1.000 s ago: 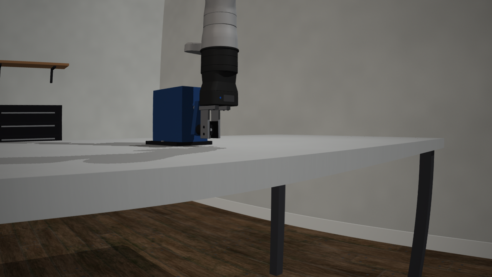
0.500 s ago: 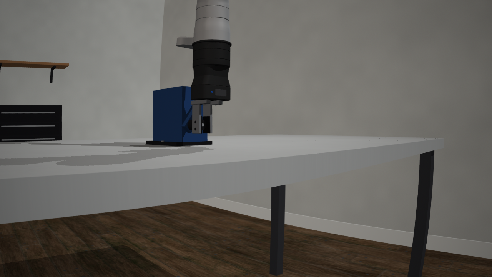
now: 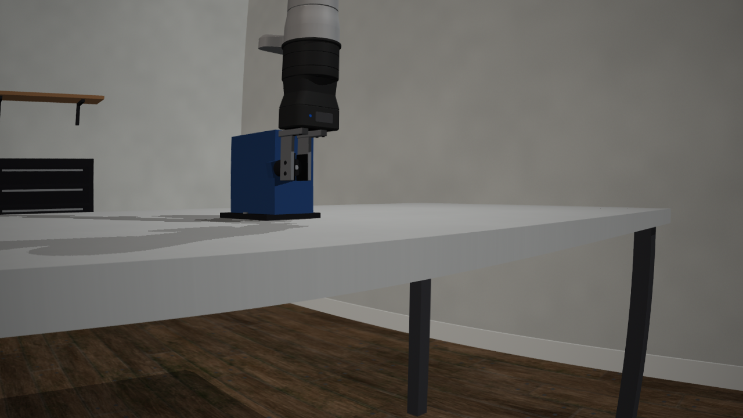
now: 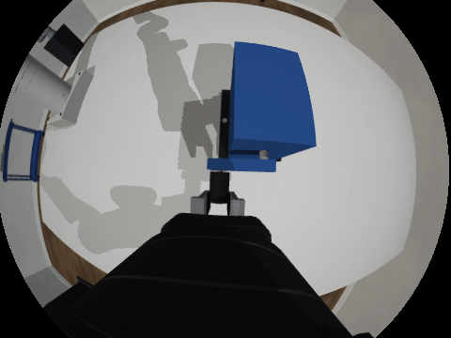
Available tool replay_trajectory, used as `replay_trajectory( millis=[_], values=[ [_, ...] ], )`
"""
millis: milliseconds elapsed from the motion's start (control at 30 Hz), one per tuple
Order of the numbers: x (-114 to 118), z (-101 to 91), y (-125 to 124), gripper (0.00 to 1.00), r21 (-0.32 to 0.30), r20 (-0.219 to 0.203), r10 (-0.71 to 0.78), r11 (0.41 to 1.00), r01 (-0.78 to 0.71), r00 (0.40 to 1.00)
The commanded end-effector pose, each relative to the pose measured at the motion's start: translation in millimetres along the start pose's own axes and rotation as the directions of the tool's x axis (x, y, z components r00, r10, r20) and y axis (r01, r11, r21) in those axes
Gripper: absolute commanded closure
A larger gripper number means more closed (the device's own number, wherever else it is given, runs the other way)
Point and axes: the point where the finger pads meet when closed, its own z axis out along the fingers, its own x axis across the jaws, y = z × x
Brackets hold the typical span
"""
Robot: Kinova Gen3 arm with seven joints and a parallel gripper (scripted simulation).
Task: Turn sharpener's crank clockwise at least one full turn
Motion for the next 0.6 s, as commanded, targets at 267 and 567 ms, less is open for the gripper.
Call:
replay_trajectory(
  millis=[267,567],
  values=[
    [-0.4,-11.5,0.3,1.0,-0.002,-0.004,0.0,1.0,0.0,1.0],
    [-0.5,-12.0,0.3,1.0,-0.002,-0.004,0.0,1.0,0.0,1.0]
  ],
)
